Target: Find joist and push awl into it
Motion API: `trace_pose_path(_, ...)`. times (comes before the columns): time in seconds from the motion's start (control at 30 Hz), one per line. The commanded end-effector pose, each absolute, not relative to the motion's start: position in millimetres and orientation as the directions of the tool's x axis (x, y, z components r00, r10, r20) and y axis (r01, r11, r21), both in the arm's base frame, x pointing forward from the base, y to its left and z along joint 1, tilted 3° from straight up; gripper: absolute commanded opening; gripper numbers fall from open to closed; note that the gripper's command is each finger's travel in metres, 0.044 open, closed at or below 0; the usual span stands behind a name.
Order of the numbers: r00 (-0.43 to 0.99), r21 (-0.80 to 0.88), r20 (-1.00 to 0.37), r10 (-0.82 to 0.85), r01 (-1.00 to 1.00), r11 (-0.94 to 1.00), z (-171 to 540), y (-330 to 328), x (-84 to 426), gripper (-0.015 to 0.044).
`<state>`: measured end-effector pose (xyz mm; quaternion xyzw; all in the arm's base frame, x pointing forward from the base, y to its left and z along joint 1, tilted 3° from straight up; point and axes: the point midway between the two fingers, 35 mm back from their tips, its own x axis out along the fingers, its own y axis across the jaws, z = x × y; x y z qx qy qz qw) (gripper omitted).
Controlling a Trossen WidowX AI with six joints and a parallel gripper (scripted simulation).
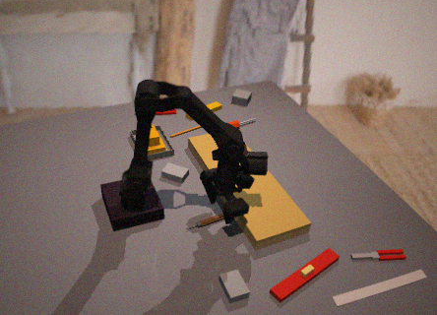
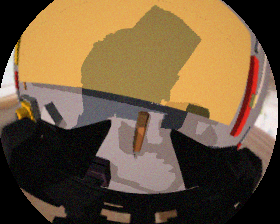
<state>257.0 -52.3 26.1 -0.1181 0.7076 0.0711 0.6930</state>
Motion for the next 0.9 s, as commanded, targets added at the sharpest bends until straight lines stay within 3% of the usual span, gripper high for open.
trace_pose_path(0.0,-0.015,-0.065,-0.997,-0.072,-0.268,0.961,19,-53,257,0.0440)
trace_pose_path(0.33,-0.015,-0.065,-0.997,-0.072,-0.268,0.961,6,-54,256,0.0440)
trace_pose_path(0.8,-0.015,-0.065,-0.997,-0.072,-0.268,0.961,6,-54,256,0.0072)
trace_pose_path(0.87,-0.015,-0.065,-0.997,-0.072,-0.268,0.961,6,-54,256,0.0059)
